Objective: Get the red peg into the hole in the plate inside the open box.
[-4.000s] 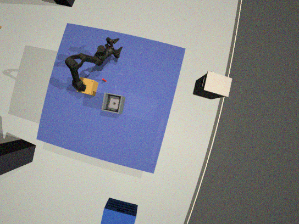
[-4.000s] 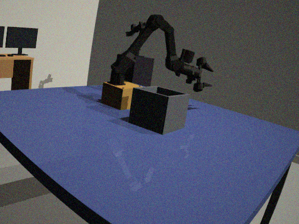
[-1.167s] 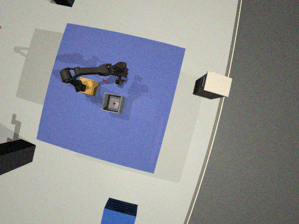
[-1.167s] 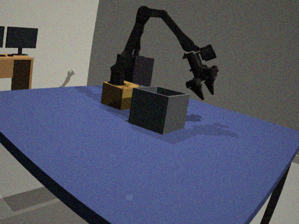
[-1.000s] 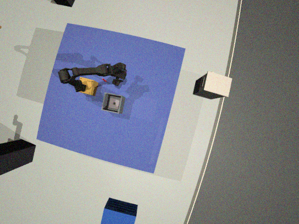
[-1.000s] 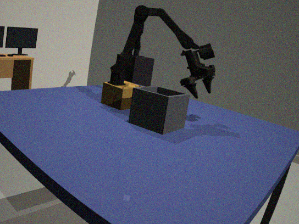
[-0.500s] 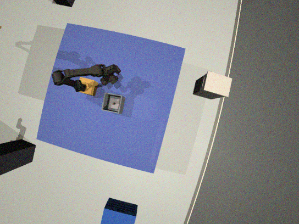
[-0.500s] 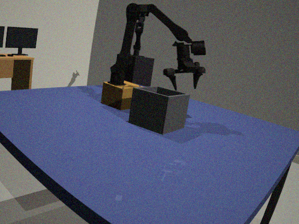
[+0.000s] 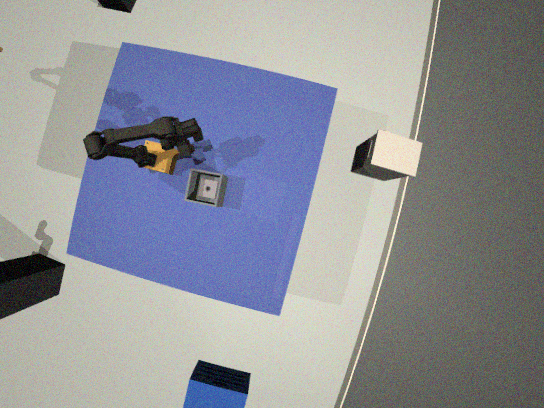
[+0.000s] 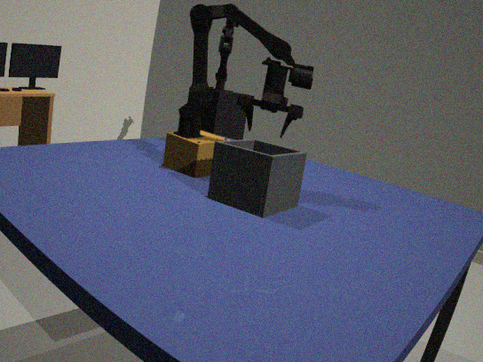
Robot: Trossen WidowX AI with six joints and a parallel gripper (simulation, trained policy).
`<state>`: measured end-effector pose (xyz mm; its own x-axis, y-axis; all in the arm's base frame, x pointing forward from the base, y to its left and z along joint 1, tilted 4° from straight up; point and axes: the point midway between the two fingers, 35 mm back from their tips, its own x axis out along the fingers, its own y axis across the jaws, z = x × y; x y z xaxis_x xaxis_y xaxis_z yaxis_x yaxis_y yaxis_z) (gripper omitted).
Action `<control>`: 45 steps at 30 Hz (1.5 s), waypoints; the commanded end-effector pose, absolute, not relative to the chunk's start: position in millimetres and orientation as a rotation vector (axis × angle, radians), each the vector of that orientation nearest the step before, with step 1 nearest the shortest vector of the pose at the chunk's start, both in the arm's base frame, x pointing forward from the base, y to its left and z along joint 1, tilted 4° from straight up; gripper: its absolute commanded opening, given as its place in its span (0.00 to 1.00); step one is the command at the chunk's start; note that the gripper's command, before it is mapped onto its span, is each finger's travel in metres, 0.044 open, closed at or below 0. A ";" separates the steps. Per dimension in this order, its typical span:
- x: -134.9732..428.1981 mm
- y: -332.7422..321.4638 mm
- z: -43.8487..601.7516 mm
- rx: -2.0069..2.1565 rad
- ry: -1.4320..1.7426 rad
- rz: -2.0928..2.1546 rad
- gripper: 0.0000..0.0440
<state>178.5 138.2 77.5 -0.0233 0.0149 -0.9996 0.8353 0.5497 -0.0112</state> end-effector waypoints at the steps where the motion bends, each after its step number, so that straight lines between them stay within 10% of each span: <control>1: 156.5 129.7 76.1 0.783 1.480 -0.876 1.00; 34: 142.4 119.2 10.1 0.763 1.393 -1.051 0.99; 45: 145.2 118.5 -21.7 0.799 1.359 -1.065 0.83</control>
<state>145.8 120.2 -12.4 -0.0957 -0.1256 -0.9875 0.9232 0.3598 -0.1352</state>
